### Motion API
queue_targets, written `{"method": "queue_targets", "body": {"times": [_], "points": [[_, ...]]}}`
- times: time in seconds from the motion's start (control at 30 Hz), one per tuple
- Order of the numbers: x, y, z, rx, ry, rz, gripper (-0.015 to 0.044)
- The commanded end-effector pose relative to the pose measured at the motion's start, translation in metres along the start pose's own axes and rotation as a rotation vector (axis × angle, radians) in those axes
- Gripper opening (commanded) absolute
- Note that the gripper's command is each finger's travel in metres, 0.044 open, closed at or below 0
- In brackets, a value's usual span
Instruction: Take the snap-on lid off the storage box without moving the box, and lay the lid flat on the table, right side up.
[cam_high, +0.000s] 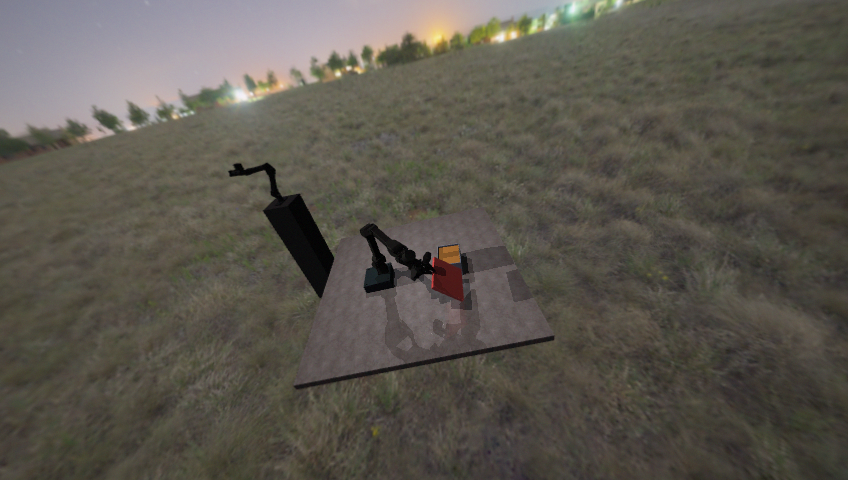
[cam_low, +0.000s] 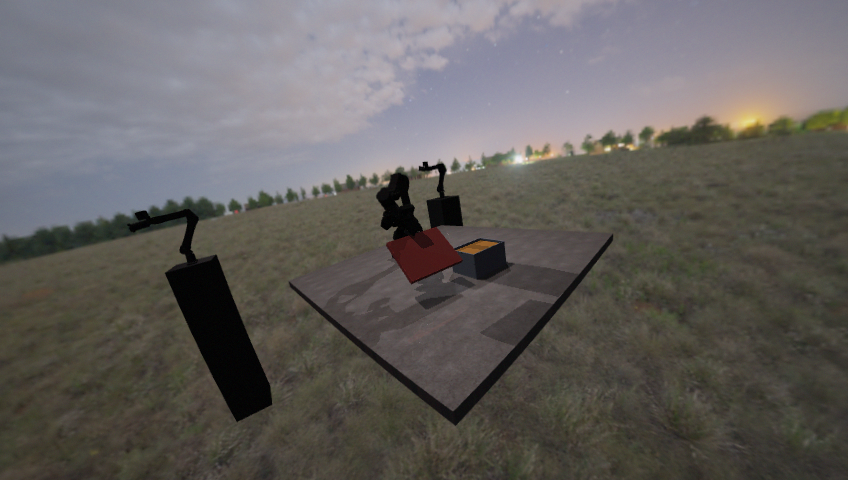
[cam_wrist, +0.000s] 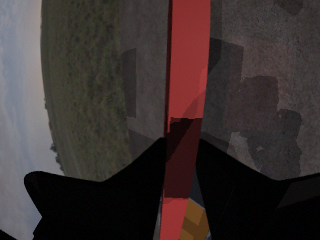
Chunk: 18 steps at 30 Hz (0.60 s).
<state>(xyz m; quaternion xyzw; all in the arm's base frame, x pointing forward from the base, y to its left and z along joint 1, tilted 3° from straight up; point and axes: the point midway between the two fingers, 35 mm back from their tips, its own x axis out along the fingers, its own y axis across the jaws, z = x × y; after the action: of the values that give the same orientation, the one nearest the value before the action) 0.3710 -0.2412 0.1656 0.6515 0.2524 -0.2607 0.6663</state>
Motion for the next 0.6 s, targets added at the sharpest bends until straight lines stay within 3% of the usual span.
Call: {"method": "queue_targets", "body": {"times": [0.0, 0.57], "points": [[0.002, 0.000, 0.000, -0.010, 0.003, 0.011, 0.0000], [0.011, -0.010, 0.000, -0.010, 0.003, 0.011, 0.0000]]}}
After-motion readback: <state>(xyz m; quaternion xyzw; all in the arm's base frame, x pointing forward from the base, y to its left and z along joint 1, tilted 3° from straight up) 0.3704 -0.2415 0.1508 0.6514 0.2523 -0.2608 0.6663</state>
